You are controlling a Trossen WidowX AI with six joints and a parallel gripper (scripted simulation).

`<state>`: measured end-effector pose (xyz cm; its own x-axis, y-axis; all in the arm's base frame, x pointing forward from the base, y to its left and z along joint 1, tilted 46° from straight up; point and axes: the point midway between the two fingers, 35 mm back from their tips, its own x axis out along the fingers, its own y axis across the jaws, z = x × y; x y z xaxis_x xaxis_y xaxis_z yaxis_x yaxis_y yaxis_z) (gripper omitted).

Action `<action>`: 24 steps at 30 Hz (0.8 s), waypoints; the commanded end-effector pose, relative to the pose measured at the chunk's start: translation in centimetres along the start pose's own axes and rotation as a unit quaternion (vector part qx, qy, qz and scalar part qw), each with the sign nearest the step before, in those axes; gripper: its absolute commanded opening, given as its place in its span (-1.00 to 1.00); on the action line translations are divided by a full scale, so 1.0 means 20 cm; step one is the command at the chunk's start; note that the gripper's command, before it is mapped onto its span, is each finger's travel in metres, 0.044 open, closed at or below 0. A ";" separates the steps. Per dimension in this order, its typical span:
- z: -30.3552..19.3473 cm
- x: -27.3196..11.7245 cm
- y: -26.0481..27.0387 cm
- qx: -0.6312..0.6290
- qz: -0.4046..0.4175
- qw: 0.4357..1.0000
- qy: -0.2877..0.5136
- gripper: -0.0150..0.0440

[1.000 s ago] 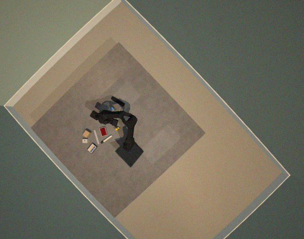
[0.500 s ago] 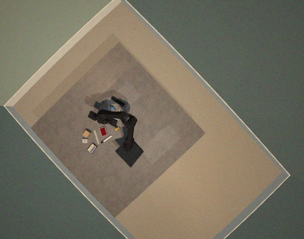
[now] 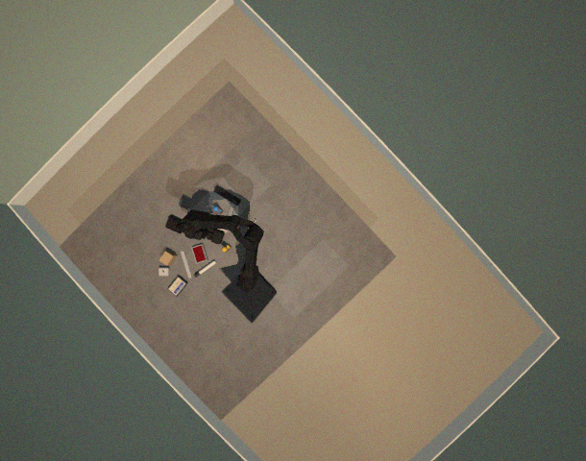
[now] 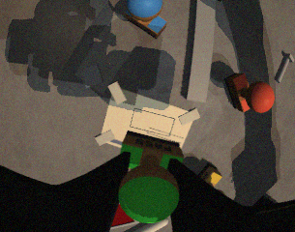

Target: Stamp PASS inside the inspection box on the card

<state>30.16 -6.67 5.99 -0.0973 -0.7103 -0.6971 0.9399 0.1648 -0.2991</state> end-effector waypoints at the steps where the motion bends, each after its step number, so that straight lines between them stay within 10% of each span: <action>1: -0.02 -0.02 0.06 0.002 0.002 1.000 0.002 -0.49; 24: -0.30 -0.02 0.52 0.006 0.004 1.000 0.003 -0.49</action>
<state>37.40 -1.41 0.23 -0.0932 -0.7069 -0.7011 0.9429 0.1636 -0.2903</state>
